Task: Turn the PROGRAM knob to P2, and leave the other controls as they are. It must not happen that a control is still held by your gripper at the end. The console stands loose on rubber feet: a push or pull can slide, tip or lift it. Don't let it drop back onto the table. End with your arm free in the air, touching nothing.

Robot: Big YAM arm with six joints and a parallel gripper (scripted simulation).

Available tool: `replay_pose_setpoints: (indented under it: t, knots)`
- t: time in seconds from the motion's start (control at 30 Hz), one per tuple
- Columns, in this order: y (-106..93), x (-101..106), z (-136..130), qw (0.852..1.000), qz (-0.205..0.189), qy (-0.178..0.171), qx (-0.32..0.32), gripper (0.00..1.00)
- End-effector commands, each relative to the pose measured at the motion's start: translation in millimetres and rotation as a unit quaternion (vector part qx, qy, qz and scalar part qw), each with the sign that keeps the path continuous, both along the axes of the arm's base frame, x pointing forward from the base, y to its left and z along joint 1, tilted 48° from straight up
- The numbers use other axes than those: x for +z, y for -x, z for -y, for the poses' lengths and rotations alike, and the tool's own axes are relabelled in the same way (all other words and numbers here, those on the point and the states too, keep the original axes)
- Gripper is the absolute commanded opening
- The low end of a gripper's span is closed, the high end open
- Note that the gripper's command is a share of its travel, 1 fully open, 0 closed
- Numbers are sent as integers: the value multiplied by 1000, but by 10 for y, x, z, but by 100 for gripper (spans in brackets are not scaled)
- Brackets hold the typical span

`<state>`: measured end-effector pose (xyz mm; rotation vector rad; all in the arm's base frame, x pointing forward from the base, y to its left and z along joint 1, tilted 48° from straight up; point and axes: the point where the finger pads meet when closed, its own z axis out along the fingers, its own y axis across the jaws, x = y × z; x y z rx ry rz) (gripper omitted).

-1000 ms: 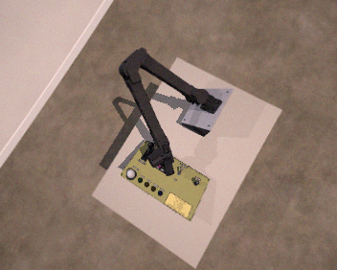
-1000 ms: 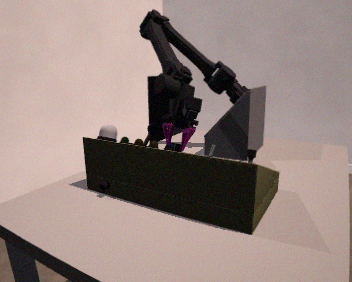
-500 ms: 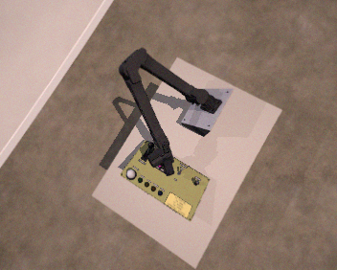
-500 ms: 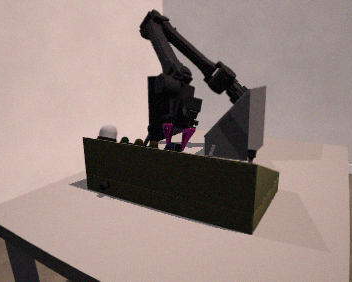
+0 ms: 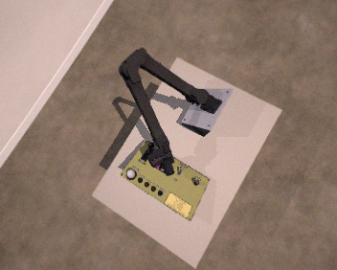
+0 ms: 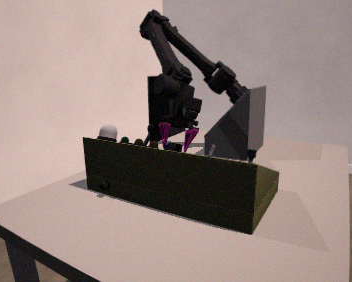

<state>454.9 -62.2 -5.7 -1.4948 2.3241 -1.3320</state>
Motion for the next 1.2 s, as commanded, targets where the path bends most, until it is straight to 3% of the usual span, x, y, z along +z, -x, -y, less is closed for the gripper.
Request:
replay_pose_setpoints:
  t: [0.0,0.57,0.9,0.93,1.03,1.17]
  knots:
    - [-41,10,-13,1000,1,2,6,70]
    - [-31,27,-36,1000,1,2,7,70]
    - [161,289,-329,1000,7,-2,11,70]
    - [41,459,-419,1000,24,-6,11,70]
    - [239,589,-577,1000,18,-5,10,70]
    - [342,876,-825,1000,27,-10,10,70]
